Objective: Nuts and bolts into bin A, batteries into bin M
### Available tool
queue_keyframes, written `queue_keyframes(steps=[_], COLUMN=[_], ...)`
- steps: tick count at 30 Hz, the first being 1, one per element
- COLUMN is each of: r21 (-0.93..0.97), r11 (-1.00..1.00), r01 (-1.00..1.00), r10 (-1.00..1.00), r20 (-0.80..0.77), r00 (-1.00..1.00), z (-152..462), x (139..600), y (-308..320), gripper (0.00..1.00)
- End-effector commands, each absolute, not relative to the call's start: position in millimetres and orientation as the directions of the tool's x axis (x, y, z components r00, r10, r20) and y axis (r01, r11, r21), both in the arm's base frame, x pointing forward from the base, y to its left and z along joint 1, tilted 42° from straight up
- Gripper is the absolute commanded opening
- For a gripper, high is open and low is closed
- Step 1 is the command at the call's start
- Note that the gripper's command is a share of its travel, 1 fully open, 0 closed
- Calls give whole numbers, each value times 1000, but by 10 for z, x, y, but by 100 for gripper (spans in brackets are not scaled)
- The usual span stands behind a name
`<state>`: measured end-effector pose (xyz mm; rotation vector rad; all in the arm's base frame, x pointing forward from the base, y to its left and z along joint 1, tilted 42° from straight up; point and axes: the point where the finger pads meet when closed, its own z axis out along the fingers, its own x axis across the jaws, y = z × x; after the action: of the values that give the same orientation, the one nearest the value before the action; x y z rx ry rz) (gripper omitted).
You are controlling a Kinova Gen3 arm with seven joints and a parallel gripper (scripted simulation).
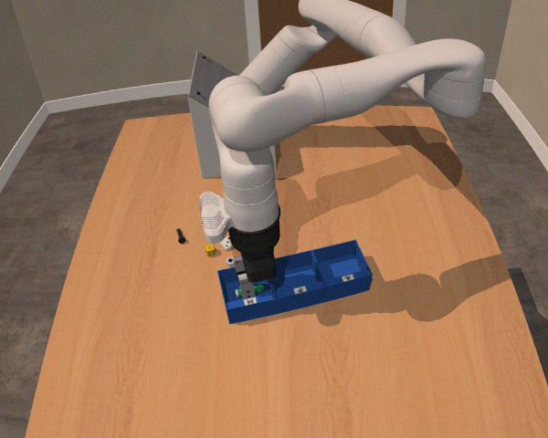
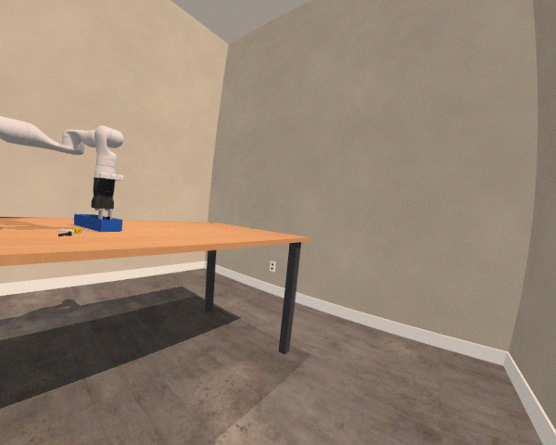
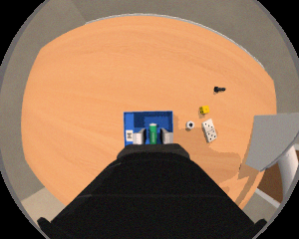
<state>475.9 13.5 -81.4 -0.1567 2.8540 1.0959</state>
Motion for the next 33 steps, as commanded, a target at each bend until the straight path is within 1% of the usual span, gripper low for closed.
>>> queue_keyframes(steps=[1,11,33], r21=[662,662,664], r11=[739,739,738], r01=[-124,-124,-123], r10=[-66,-66,-67], r20=[-112,-112,-110], r00=[-992,-992,-992], z=[-818,-818,-595], x=[4759,4759,4745], y=[137,137,-56], gripper=[60,60,60])
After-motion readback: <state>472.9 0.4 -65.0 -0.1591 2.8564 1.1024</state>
